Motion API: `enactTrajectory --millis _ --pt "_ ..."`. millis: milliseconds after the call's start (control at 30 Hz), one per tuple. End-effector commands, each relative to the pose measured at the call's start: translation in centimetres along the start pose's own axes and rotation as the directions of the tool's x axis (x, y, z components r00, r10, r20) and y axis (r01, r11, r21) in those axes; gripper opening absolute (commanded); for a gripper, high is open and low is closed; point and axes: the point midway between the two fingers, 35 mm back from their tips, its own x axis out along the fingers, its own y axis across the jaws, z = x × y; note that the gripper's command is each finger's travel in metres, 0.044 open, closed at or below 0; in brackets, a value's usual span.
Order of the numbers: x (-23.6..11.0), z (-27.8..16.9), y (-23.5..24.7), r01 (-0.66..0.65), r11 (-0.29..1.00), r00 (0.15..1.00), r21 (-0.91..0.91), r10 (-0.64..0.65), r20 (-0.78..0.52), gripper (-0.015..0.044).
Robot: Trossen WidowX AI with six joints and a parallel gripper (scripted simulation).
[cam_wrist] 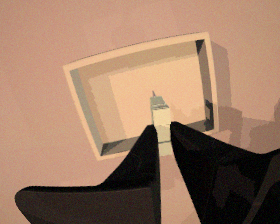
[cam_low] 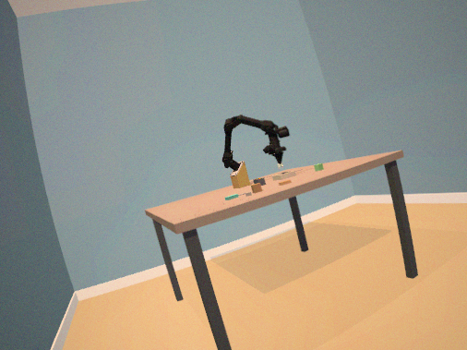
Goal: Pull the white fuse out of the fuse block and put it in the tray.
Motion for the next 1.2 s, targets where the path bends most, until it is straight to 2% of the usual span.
enactTrajectory --millis 0,767,1167 --pt "0.3 -0.4 0.1 -0.002 1.000 1.000 0.010 0.002 -0.009 0.0000" --pt "3.7 -0.4 0.1 -0.003 1.000 1.000 0.010 0.003 -0.007 0.0000" --pt "3.3 -0.4 0.2 0.002 1.000 1.000 0.017 -0.001 -0.012 0.0315"
